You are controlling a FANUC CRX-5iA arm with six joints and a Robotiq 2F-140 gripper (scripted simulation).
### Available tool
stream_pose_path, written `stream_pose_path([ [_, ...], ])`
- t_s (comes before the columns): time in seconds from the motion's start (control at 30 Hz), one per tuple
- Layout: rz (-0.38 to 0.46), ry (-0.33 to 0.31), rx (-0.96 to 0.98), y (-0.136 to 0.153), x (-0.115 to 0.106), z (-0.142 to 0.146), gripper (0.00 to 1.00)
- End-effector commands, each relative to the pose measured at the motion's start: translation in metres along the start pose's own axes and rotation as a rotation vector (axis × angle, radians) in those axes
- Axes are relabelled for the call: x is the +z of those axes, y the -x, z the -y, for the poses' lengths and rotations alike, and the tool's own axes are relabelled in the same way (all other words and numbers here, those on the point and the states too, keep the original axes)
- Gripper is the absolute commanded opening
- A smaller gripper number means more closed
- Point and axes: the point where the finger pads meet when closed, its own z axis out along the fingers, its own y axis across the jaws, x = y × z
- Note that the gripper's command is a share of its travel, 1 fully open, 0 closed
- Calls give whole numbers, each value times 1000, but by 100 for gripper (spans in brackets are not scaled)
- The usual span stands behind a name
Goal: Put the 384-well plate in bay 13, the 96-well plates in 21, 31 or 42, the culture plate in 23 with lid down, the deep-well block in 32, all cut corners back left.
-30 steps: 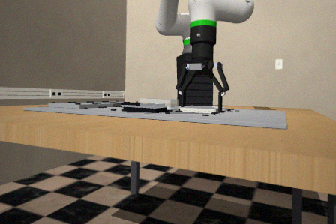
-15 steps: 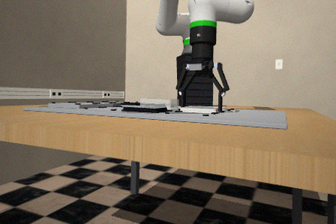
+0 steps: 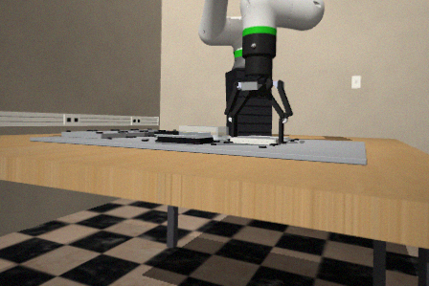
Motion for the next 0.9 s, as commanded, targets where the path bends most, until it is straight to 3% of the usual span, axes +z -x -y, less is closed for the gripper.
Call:
stream_pose_path([
  [0.0,-2,-1,0,-1,-1,1,89],
  [0.83,-2,-1,0,-1,0,1,89],
  [0.87,-2,-1,0,-1,0,1,100],
])
